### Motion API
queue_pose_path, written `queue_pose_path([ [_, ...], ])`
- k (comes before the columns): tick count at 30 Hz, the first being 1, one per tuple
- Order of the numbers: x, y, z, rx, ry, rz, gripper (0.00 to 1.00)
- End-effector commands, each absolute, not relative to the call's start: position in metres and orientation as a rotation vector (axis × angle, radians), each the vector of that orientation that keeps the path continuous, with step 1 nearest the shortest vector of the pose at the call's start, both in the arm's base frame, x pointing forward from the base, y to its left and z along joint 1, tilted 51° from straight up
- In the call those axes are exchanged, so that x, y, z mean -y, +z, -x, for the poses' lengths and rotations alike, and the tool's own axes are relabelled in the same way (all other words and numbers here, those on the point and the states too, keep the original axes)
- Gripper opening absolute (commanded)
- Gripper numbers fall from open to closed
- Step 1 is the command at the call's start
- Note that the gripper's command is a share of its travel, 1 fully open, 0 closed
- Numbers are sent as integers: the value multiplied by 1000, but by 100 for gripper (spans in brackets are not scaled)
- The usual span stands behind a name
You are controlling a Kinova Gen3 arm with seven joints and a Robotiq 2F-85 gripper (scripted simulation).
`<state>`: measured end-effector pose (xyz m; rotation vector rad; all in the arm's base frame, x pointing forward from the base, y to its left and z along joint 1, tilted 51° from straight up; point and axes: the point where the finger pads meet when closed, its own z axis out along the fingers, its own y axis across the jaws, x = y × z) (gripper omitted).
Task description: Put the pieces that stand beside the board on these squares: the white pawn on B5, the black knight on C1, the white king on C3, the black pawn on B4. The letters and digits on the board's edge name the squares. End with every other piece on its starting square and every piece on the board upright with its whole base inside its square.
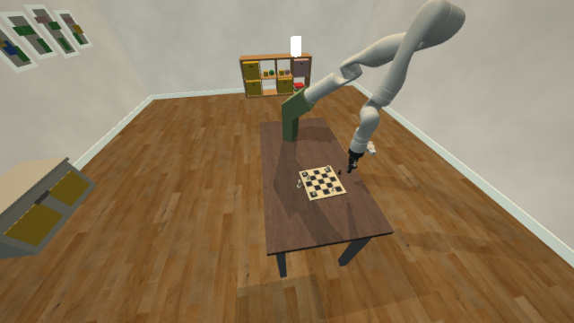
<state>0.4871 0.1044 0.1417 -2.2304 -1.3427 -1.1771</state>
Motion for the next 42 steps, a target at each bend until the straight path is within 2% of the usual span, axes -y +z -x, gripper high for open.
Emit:
queue_pose_path([
  [1, -99, 143, -487, 1330, -1174, 2243, 0],
  [12, -95, 136, -482, 1313, -1163, 2246, 0],
  [20, -38, 50, -436, 1037, -1093, 2308, 0],
  [23, -38, 50, -436, 1037, -1093, 2308, 0],
  [28, -16, 9, -404, 898, -1056, 2346, 0],
  [42, -16, 6, -402, 901, -1046, 2347, 0],
])
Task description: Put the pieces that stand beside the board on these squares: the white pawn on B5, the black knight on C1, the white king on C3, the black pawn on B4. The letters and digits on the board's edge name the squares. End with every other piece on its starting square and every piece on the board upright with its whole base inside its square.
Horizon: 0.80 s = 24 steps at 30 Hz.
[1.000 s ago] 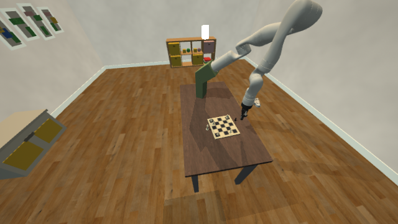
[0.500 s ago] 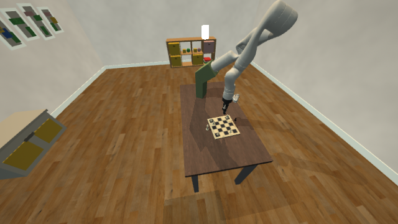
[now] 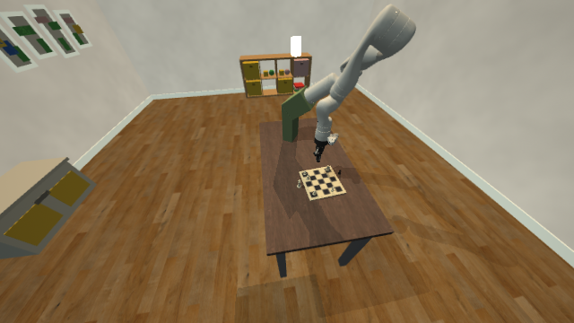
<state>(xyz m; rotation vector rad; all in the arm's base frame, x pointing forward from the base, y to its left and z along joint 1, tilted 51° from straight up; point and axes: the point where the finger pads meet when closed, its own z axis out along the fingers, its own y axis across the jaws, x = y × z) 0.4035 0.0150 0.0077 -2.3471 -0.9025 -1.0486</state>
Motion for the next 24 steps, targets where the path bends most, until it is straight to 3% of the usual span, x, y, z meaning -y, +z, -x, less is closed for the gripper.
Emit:
queue_pose_path([
  [1, -16, 6, -402, 901, -1047, 2347, 0],
  [24, -55, -32, -439, 901, -1064, 2341, 0],
])
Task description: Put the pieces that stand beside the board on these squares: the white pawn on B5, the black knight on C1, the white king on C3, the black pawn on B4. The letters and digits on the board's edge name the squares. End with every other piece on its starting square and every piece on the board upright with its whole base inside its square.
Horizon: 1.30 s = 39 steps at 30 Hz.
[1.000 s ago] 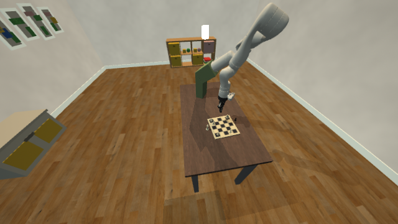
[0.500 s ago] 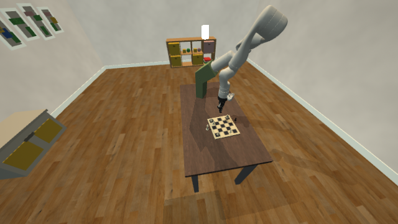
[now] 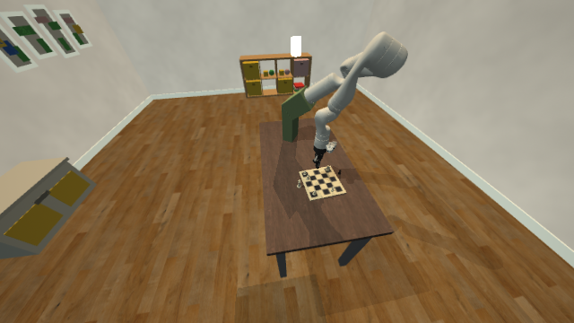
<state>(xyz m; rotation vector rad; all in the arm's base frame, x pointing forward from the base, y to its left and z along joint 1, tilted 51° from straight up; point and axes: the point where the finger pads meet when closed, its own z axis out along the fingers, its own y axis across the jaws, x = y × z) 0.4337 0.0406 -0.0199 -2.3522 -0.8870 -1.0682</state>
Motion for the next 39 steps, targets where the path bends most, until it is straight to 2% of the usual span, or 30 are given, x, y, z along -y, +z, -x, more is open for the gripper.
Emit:
queue_pose_path([
  [1, -58, -35, -442, 901, -1064, 2341, 0],
  [13, -73, -54, -453, 904, -1053, 2345, 0],
  [39, -71, -54, -452, 900, -1050, 2347, 0],
])
